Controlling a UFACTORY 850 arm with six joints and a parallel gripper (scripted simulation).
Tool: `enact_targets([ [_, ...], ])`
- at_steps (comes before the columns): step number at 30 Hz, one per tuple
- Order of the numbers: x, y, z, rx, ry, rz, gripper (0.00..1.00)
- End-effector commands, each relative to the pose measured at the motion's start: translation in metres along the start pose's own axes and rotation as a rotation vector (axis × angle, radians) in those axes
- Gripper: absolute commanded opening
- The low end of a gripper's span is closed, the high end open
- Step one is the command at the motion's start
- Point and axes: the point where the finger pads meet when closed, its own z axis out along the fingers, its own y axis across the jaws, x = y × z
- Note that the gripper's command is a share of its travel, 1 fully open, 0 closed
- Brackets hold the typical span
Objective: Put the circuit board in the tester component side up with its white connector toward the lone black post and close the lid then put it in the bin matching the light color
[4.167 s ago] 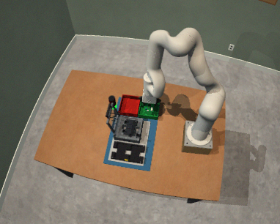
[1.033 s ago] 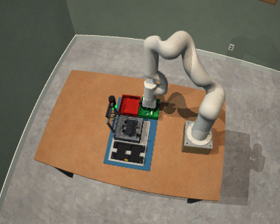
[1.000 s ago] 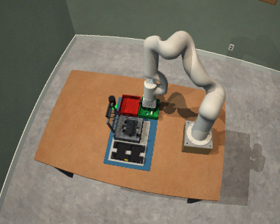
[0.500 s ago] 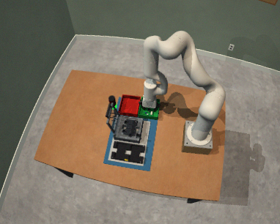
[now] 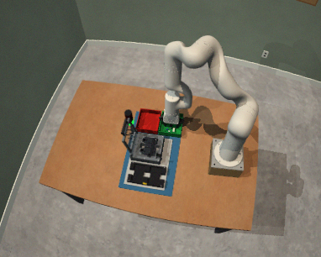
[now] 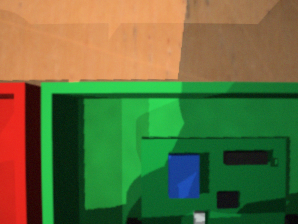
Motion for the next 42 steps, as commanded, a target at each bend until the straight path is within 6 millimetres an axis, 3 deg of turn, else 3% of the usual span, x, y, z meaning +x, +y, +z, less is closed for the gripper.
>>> enact_targets([
  [1, 0.0003, -0.0006, -0.0003, 0.001, 0.001, 0.000, 0.79],
  [8, 0.0003, -0.0006, -0.0003, 0.001, 0.001, 0.000, 0.79],
  [9, 0.0003, -0.0006, -0.0003, 0.001, 0.001, 0.000, 1.00],
  [42, 0.0003, -0.0006, -0.0003, 0.001, 0.001, 0.000, 1.00],
])
